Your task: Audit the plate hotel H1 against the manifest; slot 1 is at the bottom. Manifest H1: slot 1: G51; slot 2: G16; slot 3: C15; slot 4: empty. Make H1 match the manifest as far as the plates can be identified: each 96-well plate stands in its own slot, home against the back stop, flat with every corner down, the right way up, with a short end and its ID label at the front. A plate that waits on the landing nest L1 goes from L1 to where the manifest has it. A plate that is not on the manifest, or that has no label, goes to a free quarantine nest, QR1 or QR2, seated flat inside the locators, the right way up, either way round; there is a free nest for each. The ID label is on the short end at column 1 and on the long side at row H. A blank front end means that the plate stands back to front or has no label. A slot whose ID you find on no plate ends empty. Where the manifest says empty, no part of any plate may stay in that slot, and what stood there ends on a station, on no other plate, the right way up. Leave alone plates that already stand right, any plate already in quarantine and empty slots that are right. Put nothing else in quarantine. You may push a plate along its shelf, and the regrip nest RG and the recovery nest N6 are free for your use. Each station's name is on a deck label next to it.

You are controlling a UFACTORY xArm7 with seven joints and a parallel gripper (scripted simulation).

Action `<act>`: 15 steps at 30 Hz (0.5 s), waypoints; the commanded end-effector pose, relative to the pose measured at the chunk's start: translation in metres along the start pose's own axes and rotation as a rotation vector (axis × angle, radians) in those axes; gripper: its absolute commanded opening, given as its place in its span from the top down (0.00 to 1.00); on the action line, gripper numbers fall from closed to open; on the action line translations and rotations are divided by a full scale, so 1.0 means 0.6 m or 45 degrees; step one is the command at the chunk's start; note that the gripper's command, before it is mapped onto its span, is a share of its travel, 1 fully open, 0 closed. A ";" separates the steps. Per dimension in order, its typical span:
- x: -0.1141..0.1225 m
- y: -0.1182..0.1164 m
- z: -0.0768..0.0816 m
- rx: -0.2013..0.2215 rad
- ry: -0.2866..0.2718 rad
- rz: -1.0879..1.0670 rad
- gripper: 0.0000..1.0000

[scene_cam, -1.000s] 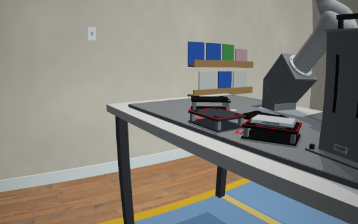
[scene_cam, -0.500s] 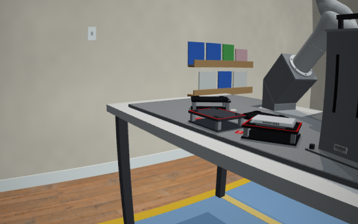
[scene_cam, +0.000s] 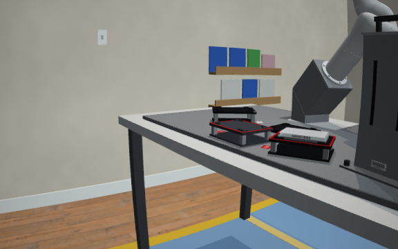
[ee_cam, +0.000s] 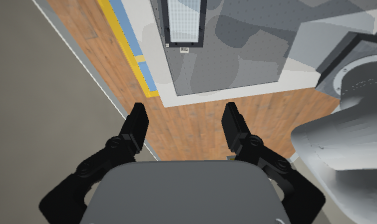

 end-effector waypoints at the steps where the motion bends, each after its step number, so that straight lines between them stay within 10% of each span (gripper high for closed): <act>1: -0.036 -0.005 0.003 -0.005 -0.001 0.002 0.00; 15: -0.058 -0.007 0.003 -0.005 -0.001 0.002 0.00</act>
Point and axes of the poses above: the point where the finger pads meet when closed, its own z axis back along the fingers, its own y axis across the jaws, x = y × z, the point moved 9 cm from there along z, back along the fingers, and after that the axes turned 5 degrees about -z, right-handed, at the moved point
